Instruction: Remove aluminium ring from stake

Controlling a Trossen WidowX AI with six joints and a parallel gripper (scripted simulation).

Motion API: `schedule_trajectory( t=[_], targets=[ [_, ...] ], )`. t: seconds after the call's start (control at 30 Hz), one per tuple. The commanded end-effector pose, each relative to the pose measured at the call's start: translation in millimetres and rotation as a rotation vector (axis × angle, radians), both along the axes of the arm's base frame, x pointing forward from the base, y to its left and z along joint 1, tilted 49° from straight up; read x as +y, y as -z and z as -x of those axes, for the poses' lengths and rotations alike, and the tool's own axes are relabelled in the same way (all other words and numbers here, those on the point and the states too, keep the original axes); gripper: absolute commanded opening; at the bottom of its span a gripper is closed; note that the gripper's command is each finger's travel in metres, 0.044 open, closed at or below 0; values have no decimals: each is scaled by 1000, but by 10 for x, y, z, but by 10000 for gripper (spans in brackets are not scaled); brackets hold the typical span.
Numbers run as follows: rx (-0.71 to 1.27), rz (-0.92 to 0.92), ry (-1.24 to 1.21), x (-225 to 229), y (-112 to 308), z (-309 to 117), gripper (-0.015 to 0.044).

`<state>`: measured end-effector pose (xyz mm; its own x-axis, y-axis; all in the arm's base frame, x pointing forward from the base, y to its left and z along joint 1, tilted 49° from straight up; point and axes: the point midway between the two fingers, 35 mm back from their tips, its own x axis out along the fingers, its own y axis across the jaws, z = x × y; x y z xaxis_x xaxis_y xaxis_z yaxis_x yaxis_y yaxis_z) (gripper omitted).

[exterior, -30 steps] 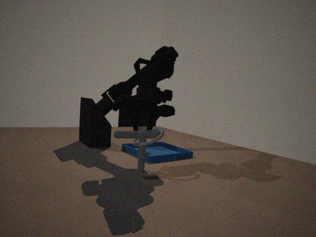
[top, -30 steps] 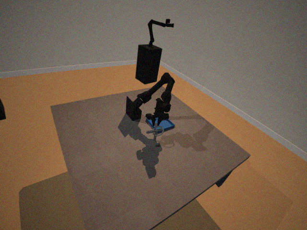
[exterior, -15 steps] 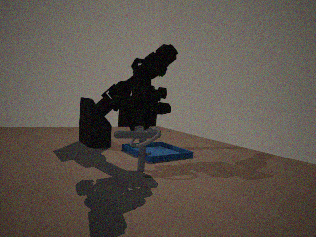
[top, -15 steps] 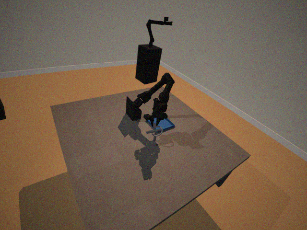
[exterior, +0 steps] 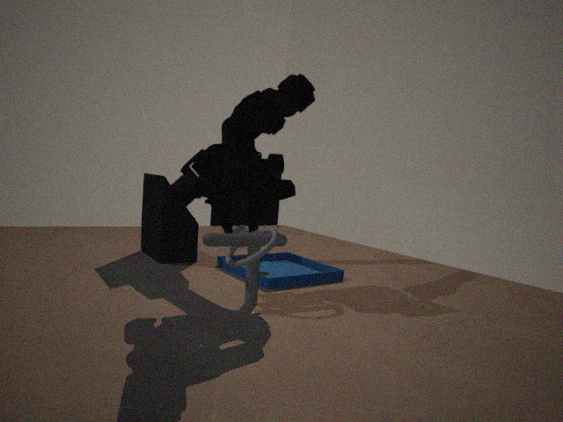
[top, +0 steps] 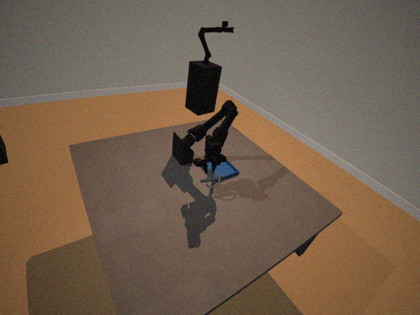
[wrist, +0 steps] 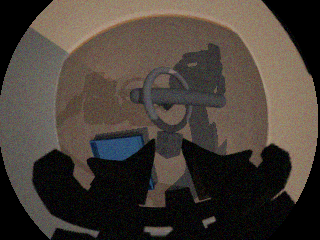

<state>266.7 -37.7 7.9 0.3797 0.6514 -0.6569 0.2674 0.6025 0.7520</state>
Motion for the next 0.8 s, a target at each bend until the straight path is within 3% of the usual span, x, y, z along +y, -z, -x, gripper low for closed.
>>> schedule_trajectory(
  t=[0.0,0.77],
  targets=[
    [-13,-28,6,-30,43,13,0],
    [-61,-174,26,-147,239,78,0]
  ],
)
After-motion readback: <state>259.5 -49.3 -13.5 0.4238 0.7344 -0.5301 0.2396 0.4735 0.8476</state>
